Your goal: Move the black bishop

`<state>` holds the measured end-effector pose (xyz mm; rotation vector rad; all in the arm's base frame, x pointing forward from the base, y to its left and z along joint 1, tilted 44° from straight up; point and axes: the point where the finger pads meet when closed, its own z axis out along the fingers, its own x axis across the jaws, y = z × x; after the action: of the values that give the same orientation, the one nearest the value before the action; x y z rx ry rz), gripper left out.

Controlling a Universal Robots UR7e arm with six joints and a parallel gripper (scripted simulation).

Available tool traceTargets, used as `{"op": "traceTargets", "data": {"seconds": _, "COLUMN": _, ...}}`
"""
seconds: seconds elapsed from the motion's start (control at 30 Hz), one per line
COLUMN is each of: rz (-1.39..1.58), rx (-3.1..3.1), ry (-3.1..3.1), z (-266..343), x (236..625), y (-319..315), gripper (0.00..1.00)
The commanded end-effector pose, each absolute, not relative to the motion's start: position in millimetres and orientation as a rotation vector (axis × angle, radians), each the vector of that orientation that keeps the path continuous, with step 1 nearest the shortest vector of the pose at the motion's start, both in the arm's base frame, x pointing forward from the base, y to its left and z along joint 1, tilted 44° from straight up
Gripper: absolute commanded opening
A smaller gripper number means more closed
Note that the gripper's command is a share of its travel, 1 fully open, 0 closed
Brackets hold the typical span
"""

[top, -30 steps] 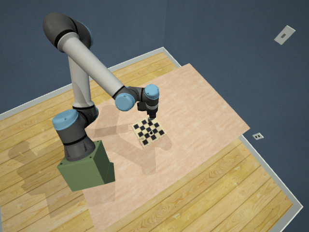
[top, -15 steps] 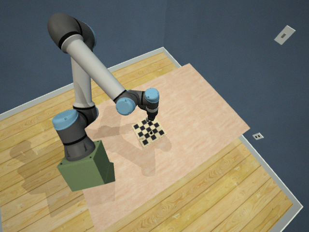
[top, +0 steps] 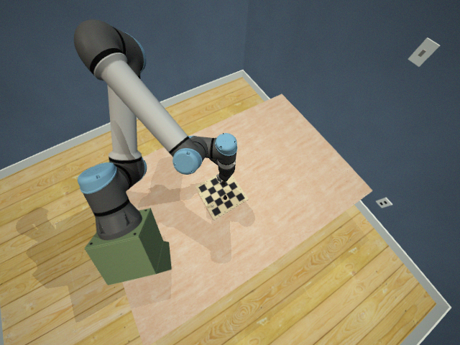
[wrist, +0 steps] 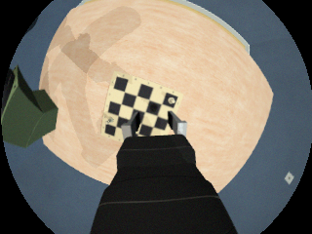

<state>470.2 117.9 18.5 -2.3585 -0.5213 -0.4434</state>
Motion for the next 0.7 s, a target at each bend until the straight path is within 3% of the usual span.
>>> {"op": "traceTargets", "data": {"seconds": 0.0, "rz": -0.434, "rx": -2.363, "ry": -0.493, "z": 18.3, "x": 471.0, "y": 117.8, "gripper": 1.00}}
{"op": "traceTargets", "data": {"seconds": 0.07, "rz": -0.434, "rx": -2.363, "ry": -0.493, "z": 18.3, "x": 471.0, "y": 117.8, "gripper": 1.00}}
{"op": "traceTargets", "data": {"seconds": 0.1, "rz": -0.434, "rx": -2.363, "ry": -0.493, "z": 18.3, "x": 471.0, "y": 117.8, "gripper": 0.73}}
{"op": "traceTargets", "data": {"seconds": 0.67, "rz": -0.434, "rx": -2.363, "ry": -0.493, "z": 18.3, "x": 471.0, "y": 117.8, "gripper": 0.73}}
